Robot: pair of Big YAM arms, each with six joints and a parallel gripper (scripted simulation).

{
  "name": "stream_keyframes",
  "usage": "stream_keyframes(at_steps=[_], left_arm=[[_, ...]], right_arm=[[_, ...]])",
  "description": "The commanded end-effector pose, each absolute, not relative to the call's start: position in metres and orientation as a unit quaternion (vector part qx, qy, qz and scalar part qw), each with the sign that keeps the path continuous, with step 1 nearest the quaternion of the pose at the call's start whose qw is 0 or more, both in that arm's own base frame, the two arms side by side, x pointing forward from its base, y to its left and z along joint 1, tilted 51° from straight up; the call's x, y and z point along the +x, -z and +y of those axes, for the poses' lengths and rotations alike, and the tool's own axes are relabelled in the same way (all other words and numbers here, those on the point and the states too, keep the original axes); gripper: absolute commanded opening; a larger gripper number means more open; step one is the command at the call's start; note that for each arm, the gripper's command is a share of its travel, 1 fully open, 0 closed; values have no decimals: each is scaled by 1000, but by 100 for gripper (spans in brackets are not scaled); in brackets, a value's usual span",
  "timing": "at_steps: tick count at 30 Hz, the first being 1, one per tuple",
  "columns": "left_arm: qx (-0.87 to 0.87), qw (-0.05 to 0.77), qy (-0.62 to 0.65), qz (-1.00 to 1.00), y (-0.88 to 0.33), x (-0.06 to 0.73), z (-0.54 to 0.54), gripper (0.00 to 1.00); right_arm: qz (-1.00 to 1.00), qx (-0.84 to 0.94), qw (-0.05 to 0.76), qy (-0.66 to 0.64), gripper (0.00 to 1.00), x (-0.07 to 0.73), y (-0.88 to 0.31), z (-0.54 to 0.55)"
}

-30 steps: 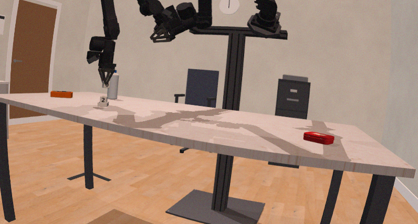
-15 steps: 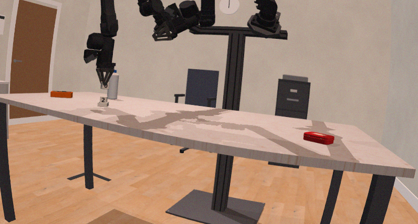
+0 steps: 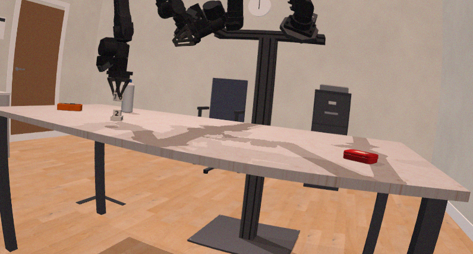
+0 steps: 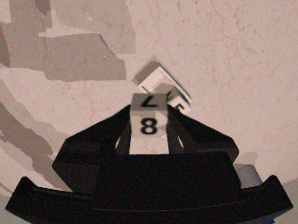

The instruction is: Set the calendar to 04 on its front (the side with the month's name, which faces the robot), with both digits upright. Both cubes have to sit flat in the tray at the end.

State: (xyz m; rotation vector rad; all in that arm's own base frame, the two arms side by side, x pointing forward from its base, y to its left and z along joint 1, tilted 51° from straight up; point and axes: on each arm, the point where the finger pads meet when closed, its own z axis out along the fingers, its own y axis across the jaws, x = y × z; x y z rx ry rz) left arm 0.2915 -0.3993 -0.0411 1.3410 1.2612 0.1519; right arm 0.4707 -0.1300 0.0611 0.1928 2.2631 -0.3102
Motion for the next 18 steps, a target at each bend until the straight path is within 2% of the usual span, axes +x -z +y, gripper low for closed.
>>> stream_keyframes(at_steps=[1, 18], left_arm=[[576, 605, -65, 546, 39, 293, -398, 100], [576, 605, -65, 546, 39, 293, -398, 100]], right_arm=[[904, -36, 390, 172, 26, 468, -58, -132], [861, -279, 328, 270, 26, 467, -58, -133]])
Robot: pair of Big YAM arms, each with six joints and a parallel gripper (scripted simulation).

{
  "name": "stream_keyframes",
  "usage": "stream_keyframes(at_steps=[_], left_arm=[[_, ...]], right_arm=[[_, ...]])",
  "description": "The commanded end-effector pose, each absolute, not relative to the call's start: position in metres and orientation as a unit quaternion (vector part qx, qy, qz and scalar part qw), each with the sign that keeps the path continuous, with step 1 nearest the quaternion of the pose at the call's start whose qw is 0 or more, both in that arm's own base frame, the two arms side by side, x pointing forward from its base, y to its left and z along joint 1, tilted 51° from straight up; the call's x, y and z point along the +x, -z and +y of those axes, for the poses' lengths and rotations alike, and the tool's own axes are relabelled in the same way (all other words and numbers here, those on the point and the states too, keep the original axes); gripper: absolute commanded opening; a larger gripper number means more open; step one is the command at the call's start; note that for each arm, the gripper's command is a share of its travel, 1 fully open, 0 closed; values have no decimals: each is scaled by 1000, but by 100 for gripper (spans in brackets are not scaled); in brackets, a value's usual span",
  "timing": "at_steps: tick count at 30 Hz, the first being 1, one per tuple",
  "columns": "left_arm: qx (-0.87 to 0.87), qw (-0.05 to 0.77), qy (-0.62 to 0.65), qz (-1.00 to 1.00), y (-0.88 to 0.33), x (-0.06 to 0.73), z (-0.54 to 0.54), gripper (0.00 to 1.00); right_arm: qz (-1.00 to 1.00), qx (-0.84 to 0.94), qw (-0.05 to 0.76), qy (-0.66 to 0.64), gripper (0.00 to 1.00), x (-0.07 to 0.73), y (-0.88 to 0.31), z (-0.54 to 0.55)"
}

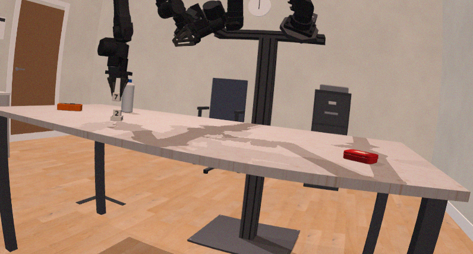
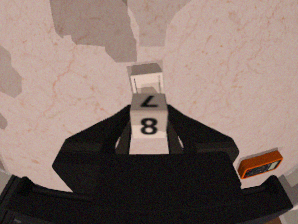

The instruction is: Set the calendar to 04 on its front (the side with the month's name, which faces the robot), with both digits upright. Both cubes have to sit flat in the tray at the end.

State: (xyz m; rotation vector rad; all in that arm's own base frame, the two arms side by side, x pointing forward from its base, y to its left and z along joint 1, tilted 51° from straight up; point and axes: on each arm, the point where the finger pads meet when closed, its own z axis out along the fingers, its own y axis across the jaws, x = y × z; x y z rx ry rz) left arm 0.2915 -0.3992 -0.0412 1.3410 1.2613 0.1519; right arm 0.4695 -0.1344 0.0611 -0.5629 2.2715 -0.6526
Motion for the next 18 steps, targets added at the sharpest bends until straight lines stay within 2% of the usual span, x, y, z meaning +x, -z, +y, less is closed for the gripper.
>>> stream_keyframes(at_steps=[1, 18], left_arm=[[576, 605, -65, 546, 39, 293, -398, 100], [576, 605, -65, 546, 39, 293, -398, 100]], right_arm=[[860, -283, 327, 271, 26, 467, -58, -132], [861, -271, 332, 273, 26, 484, -46, -143]])
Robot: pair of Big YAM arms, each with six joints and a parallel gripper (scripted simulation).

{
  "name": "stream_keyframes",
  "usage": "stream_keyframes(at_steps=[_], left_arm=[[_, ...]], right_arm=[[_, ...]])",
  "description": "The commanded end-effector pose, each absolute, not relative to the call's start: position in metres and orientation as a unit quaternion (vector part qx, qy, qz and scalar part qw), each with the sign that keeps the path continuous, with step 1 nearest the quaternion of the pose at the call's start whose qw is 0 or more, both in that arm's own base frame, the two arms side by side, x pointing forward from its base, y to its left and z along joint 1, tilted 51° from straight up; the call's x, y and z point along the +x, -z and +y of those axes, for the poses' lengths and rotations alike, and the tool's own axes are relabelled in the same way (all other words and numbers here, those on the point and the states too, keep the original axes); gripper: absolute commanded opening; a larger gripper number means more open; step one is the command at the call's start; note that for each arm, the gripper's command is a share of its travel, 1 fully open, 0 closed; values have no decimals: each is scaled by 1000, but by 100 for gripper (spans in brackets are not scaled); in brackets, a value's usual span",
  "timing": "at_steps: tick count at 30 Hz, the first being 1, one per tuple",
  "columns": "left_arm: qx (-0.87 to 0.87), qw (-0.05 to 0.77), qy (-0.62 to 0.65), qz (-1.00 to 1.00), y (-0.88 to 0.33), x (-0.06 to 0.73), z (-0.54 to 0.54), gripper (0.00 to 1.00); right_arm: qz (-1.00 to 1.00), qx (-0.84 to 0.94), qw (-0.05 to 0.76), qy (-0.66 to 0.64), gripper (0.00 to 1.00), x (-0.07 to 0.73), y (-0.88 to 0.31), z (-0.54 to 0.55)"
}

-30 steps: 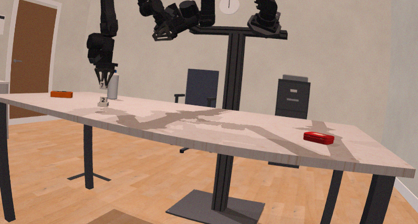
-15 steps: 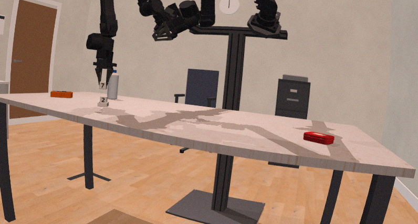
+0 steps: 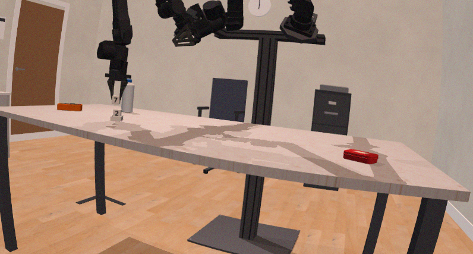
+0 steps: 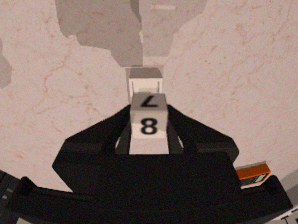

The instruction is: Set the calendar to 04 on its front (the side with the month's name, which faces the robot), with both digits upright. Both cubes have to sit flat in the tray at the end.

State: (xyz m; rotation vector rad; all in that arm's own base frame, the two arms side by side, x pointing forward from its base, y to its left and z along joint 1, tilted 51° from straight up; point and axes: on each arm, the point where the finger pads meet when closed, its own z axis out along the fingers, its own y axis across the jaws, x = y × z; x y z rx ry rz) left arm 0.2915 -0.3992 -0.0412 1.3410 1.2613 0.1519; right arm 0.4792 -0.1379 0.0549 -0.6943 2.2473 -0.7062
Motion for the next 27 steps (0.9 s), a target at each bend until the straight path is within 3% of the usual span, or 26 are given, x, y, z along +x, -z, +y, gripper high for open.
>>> stream_keyframes(at_steps=[1, 27], left_arm=[[576, 605, -65, 546, 39, 293, -398, 100], [576, 605, -65, 546, 39, 293, -398, 100]], right_arm=[[861, -272, 332, 273, 26, 486, -45, -143], [865, -266, 329, 269, 26, 497, -18, -158]])
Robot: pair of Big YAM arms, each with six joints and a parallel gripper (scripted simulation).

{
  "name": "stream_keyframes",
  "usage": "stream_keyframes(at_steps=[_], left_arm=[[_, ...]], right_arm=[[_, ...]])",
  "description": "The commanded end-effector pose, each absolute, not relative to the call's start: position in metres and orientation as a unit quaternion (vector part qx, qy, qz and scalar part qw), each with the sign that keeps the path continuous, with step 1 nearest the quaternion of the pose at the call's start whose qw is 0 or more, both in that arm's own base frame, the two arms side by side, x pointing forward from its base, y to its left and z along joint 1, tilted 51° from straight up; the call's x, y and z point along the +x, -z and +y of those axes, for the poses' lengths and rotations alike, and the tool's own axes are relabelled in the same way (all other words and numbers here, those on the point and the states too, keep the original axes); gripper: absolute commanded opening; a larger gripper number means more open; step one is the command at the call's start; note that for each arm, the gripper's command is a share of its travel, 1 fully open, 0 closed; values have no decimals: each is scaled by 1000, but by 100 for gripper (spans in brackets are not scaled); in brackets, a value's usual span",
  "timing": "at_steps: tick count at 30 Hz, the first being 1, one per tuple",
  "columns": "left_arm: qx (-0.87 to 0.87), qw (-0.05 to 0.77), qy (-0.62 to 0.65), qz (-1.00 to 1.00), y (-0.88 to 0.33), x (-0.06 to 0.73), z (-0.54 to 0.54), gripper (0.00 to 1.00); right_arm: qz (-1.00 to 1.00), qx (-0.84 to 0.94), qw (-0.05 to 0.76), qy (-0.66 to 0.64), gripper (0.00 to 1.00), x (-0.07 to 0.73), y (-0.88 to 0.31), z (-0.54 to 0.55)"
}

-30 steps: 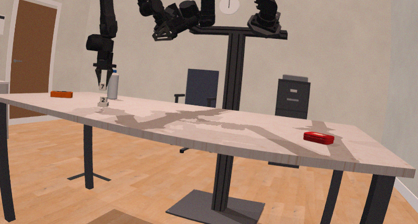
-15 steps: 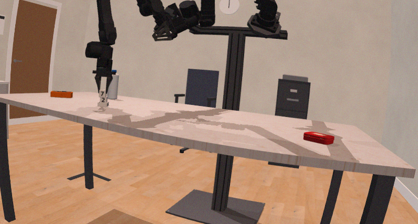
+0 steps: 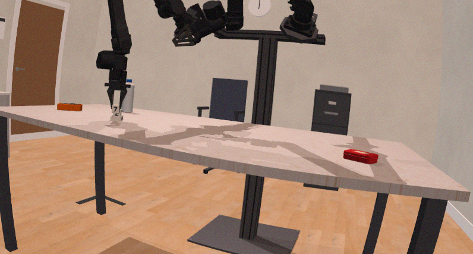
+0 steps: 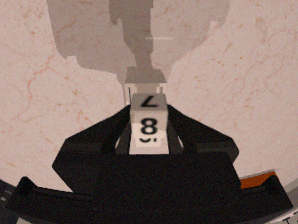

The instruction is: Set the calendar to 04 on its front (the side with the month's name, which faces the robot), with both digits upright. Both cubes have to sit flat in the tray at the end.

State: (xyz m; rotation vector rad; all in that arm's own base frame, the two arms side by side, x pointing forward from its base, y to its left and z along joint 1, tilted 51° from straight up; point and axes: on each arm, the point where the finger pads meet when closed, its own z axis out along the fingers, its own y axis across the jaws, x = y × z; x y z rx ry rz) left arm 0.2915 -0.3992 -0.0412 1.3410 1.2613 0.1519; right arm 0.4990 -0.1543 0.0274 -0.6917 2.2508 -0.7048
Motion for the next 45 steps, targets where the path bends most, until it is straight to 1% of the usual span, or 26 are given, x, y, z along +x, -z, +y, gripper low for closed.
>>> stream_keyframes(at_steps=[1, 14, 32, 37, 45], left_arm=[[576, 605, -65, 546, 39, 293, -398, 100], [576, 605, -65, 546, 39, 293, -398, 100], [576, 605, -65, 546, 39, 293, -398, 100], [576, 605, -65, 546, 39, 293, -398, 100], [576, 605, -65, 546, 39, 293, -398, 100]], right_arm=[[864, -270, 330, 267, 26, 498, -17, -153], [863, -266, 338, 266, 26, 504, -26, -148], [868, -255, 334, 265, 26, 522, 0, -167], [867, -264, 333, 259, 26, 513, -11, -151], [868, -259, 333, 262, 26, 511, -14, -155]])
